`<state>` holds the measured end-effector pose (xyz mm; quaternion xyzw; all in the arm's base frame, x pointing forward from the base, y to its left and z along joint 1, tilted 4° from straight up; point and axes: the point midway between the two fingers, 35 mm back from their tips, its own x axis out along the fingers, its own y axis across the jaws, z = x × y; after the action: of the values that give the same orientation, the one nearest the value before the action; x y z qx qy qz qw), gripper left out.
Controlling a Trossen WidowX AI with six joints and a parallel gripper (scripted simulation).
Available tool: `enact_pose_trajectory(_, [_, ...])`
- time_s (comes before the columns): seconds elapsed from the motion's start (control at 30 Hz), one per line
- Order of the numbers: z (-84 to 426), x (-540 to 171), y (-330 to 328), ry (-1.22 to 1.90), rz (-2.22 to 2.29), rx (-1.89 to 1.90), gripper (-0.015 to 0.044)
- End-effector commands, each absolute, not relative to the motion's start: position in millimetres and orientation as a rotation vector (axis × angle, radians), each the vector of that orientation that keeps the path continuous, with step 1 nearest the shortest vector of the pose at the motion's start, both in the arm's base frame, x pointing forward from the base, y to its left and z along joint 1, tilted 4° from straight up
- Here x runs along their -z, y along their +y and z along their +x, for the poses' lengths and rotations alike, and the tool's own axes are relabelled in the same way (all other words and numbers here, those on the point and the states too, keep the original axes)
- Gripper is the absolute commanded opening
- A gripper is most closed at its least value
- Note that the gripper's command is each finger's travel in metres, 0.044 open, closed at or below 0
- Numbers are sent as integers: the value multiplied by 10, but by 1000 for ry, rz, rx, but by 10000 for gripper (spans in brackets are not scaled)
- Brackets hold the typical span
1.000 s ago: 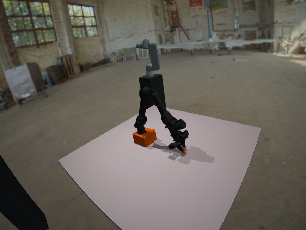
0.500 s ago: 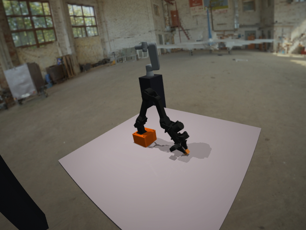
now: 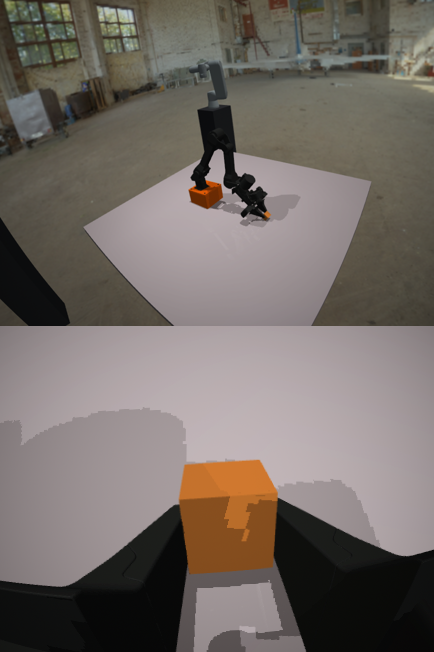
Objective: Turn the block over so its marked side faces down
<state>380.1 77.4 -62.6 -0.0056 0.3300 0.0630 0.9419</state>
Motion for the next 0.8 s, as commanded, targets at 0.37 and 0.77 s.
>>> enact_pose_trajectory(0.37, [3654,631,737,547,-1,-120,0])
enact_pose_trajectory(0.77, [3654,631,737,547,-1,-120,0])
